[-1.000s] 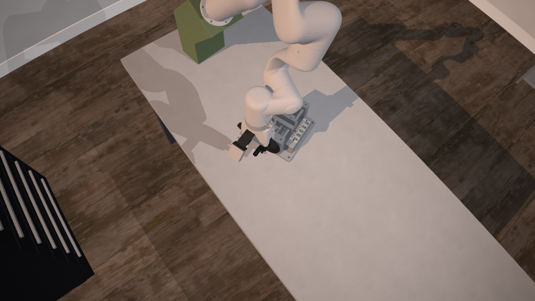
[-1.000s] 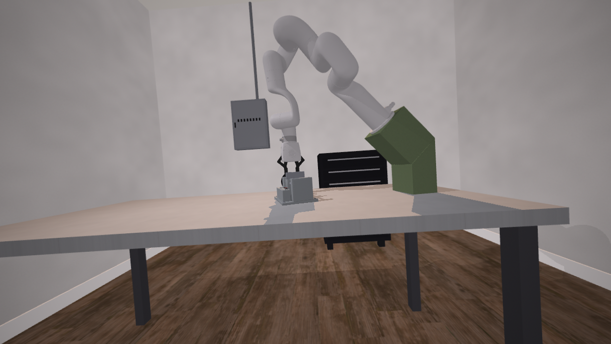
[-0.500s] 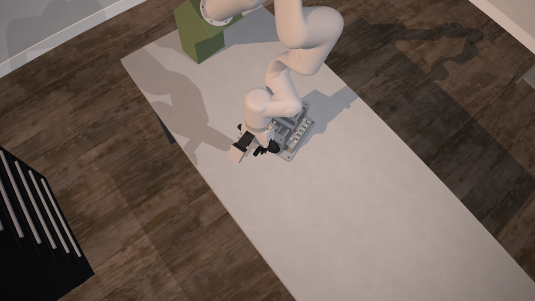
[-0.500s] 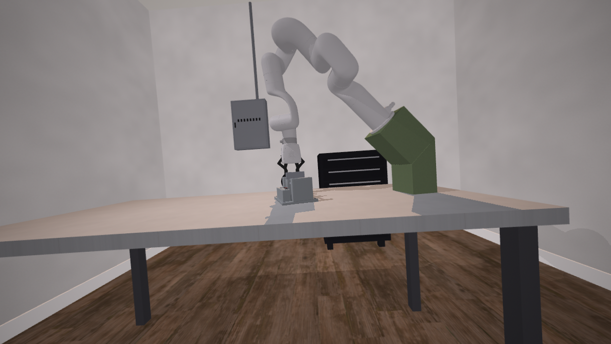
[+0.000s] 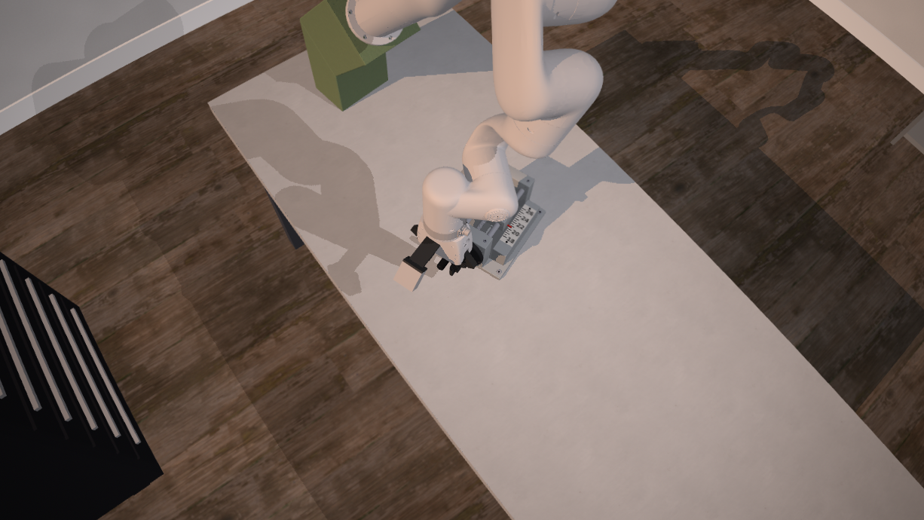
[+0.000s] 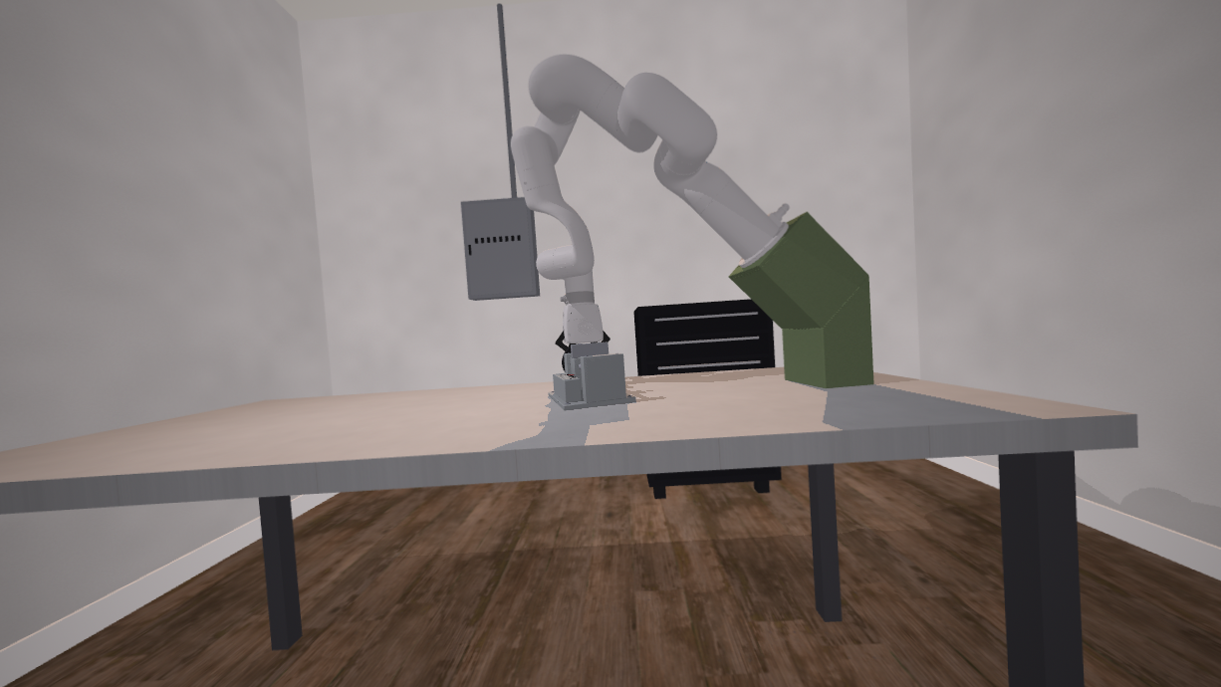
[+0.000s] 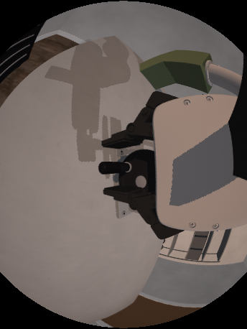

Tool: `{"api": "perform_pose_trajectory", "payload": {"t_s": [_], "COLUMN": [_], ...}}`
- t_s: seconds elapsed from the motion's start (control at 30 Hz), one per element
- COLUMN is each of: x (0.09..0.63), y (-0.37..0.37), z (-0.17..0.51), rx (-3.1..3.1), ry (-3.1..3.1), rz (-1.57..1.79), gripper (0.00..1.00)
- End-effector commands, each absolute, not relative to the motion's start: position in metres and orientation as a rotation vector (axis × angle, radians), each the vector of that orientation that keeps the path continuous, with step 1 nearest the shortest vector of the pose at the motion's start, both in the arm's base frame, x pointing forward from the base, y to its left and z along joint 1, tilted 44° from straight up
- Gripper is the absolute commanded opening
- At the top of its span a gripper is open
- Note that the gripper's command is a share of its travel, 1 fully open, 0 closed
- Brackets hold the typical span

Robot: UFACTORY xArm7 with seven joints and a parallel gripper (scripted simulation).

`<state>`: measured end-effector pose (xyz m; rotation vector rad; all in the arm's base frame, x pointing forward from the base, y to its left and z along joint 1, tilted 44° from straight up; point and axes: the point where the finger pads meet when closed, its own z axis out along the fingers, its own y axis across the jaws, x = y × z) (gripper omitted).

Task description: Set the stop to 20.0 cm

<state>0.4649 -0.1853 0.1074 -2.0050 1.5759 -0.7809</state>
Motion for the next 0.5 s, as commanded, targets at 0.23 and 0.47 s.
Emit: {"api": "perform_pose_trajectory", "payload": {"t_s": [0.23, 0.47], "x": [0.4782, 0.4782], "y": [-0.1862, -0.1862], "z": [0.0945, 0.0945], "rx": [-2.001, -2.001], "ry": [1.576, 1.576], "rz": [-0.788, -0.788], "gripper": [0.57, 0.57]}}
